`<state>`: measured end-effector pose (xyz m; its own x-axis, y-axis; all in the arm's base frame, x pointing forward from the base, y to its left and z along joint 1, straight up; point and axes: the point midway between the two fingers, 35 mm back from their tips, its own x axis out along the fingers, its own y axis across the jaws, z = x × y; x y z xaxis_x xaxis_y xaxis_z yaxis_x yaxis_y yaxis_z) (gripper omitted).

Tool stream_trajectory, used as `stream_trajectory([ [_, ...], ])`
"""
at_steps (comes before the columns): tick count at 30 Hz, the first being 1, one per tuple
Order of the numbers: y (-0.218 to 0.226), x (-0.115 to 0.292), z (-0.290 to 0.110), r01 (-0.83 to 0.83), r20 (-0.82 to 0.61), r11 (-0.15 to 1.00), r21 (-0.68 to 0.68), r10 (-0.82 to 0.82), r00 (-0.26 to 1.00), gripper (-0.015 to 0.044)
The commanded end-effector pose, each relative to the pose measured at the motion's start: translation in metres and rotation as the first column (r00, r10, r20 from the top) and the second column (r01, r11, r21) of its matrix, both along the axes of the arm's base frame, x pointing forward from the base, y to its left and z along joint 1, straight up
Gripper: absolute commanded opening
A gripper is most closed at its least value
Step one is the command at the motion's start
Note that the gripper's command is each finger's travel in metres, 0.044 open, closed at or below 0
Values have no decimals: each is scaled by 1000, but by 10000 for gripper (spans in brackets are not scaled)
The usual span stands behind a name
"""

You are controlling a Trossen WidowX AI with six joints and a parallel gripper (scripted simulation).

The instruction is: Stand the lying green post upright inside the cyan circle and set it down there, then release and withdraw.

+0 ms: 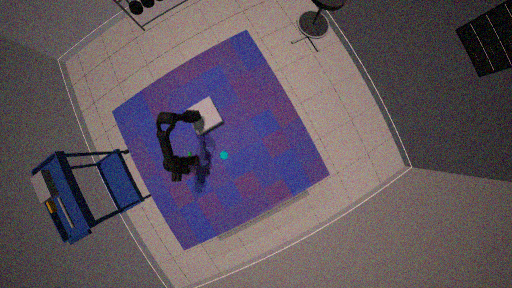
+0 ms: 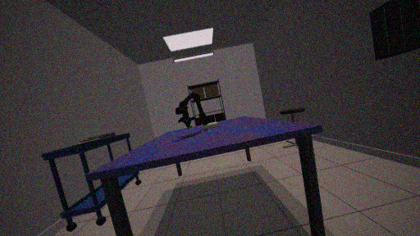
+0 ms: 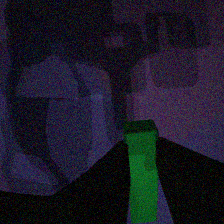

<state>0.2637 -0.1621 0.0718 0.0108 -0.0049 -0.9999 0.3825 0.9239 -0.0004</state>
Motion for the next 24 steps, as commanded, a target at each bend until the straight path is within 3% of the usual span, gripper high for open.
stream_trajectory([
  [1, 0, 0, 18, 4, 12, 1000, -7, -4, 1000, 23],
  [17, 3, -5, 54, 2, 12, 1000, -9, -2, 1000, 23],
  [24, 18, 7, 56, -105, 12, 994, -10, 105, 994, 23],
])
